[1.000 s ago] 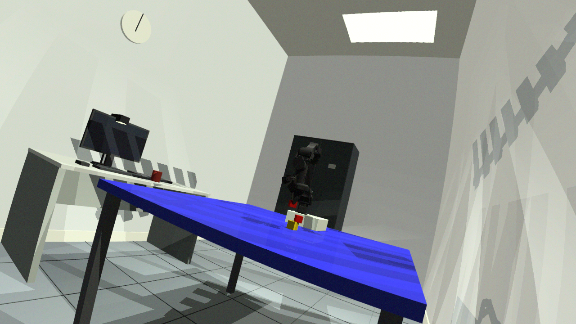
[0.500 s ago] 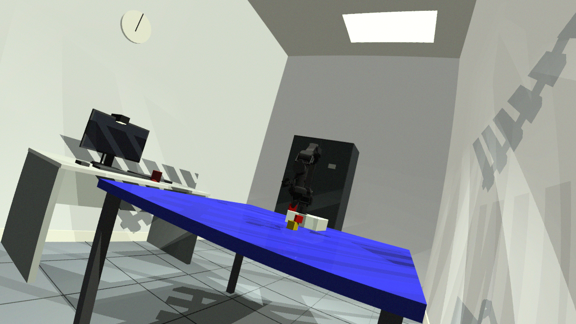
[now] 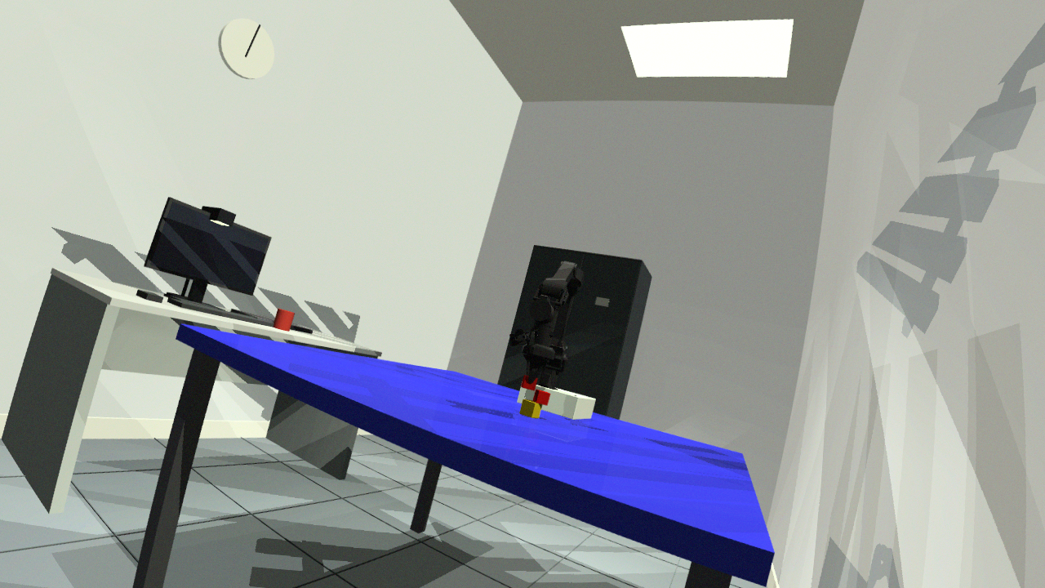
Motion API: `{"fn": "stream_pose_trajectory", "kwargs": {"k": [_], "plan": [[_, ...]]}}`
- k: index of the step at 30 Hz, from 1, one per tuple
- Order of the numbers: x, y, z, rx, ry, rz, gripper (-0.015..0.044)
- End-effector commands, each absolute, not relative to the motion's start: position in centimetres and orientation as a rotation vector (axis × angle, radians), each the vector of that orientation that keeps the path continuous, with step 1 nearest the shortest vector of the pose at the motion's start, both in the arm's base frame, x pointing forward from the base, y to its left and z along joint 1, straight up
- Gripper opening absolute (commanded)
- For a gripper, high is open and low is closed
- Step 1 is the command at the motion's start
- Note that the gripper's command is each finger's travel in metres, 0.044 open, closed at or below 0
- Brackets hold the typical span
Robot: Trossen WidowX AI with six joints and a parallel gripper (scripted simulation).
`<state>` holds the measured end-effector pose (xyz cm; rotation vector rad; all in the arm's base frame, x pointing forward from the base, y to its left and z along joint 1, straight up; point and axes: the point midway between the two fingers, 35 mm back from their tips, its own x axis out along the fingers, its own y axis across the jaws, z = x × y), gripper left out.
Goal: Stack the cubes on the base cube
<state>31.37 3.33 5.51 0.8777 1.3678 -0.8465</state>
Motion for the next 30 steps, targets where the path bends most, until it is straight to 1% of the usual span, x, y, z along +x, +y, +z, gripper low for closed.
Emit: {"fn": "stream_pose_trajectory", "kwargs": {"k": [1,7,30], "plan": [[31.3,3.3,4.5,0.879,1.374,-0.856,0.0105],[31.4,3.3,3.0,0.882,1.375,-0.856,0.0105],[31.4,3.3,2.8,0.874,1.378,-0.849,0.0105]]}}
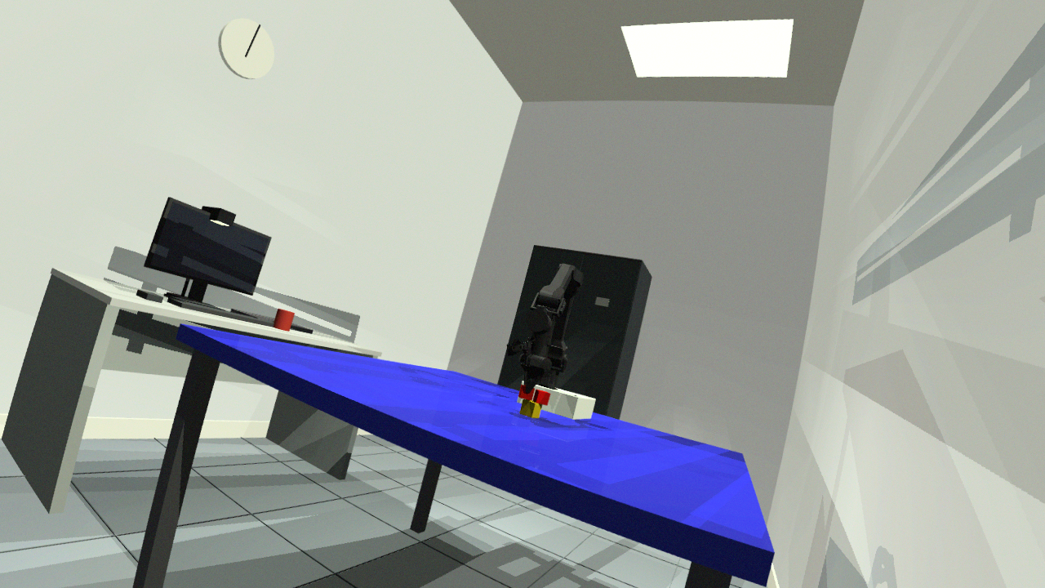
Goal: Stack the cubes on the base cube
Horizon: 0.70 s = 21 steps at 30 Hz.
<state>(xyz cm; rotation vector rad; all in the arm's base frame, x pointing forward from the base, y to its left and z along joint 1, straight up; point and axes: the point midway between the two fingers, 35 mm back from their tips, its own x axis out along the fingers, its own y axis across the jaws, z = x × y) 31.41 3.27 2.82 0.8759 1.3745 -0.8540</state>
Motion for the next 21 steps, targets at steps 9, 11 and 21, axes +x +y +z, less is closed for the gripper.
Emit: {"fn": "stream_pose_trajectory", "kwargs": {"k": [9,11,21], "plan": [[31.4,3.3,2.8,0.874,1.378,-0.849,0.0205],[31.4,3.3,3.0,0.875,1.377,-0.850,0.0205],[31.4,3.3,4.9,0.876,1.374,-0.854,0.0205]]}}
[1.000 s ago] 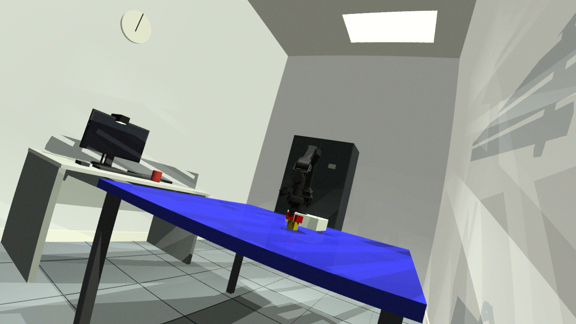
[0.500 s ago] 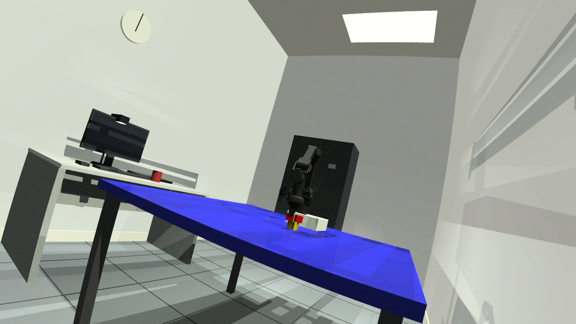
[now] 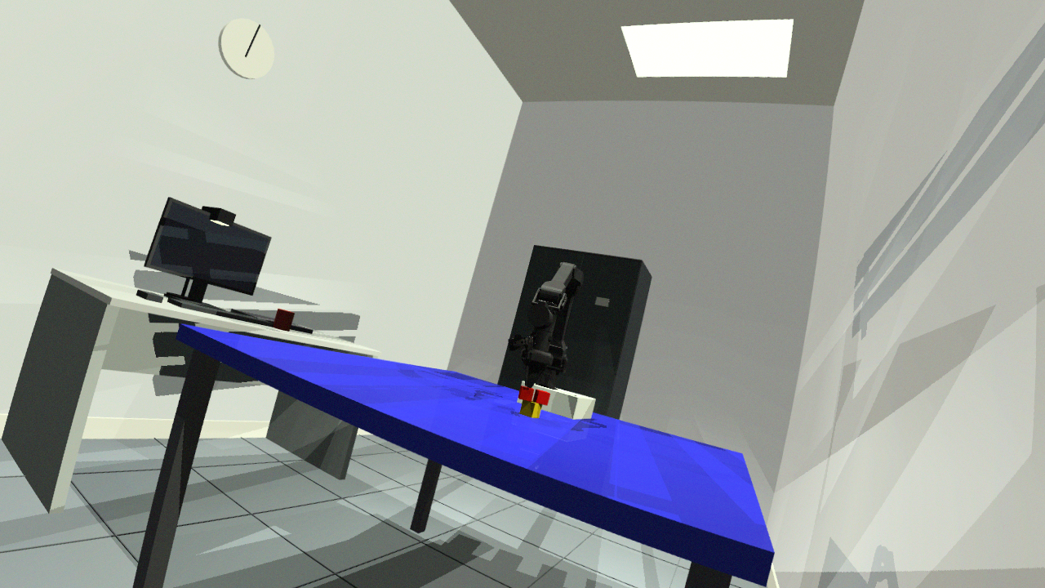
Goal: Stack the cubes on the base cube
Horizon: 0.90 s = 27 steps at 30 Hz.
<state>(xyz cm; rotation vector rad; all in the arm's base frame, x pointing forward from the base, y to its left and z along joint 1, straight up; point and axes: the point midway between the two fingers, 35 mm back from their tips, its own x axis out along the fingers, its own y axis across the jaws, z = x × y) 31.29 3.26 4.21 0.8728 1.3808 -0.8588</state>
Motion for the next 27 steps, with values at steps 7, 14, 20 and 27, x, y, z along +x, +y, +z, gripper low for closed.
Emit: {"fn": "stream_pose_trajectory", "kwargs": {"k": [7,14,20,27], "plan": [[31.4,3.3,6.0,0.876,1.374,-0.854,0.0205],[31.3,3.2,7.2,0.876,1.374,-0.854,0.0205],[31.3,3.2,8.1,0.876,1.374,-0.854,0.0205],[31.3,3.2,9.2,0.876,1.374,-0.854,0.0205]]}}
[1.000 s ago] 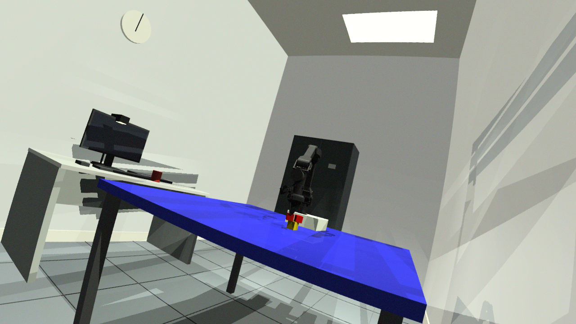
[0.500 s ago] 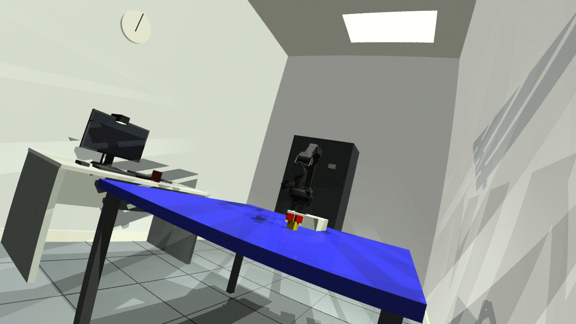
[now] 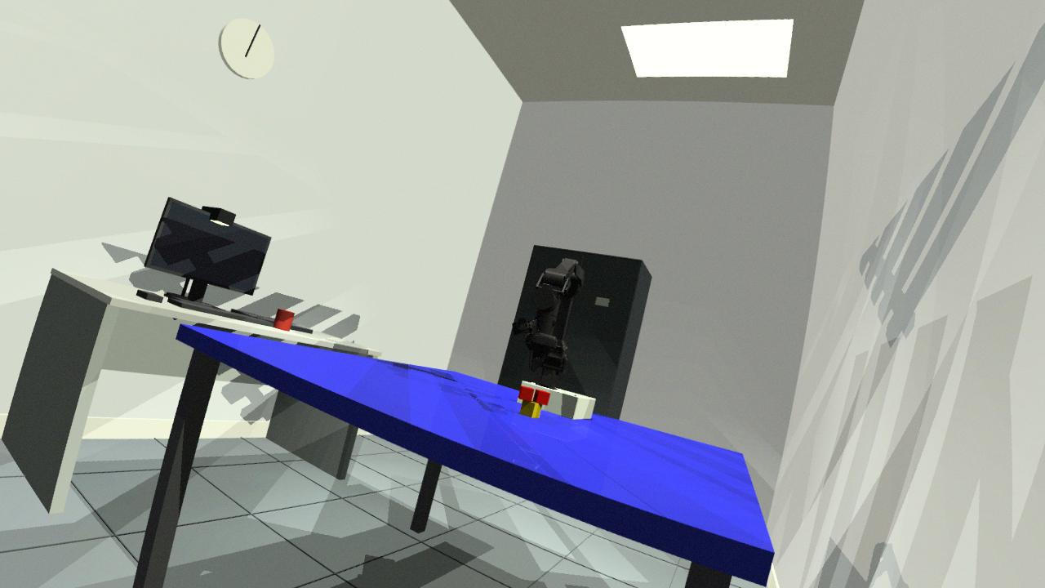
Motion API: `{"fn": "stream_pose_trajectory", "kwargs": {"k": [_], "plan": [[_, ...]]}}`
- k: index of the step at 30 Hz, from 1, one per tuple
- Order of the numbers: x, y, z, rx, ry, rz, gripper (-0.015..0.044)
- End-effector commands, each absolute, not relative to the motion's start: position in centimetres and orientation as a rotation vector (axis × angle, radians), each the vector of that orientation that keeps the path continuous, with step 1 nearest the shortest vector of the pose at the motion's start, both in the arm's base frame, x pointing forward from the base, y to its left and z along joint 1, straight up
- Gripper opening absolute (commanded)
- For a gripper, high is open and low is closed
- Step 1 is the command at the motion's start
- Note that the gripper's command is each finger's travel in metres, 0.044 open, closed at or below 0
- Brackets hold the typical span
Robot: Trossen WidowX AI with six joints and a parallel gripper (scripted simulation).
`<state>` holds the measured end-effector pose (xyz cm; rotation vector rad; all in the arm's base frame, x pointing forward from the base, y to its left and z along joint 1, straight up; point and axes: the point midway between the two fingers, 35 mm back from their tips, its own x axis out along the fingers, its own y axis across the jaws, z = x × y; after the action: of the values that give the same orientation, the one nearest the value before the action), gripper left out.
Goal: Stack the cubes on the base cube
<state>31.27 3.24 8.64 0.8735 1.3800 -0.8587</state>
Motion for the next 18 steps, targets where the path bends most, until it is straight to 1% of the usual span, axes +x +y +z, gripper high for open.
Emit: {"fn": "stream_pose_trajectory", "kwargs": {"k": [1,3,7,10,11,16,18], "plan": [[31.3,3.2,9.2,0.876,1.374,-0.854,0.0205],[31.3,3.2,9.2,0.876,1.374,-0.854,0.0205],[31.2,3.5,9.1,0.875,1.378,-0.857,0.0310],[30.7,6.9,9.2,0.877,1.380,-0.855,0.0389],[30.3,8.4,9.2,0.878,1.381,-0.854,0.0400],[27.5,15.5,9.4,0.882,1.386,-0.852,0.0400],[26.5,17.1,9.5,0.883,1.388,-0.852,0.0400]]}}
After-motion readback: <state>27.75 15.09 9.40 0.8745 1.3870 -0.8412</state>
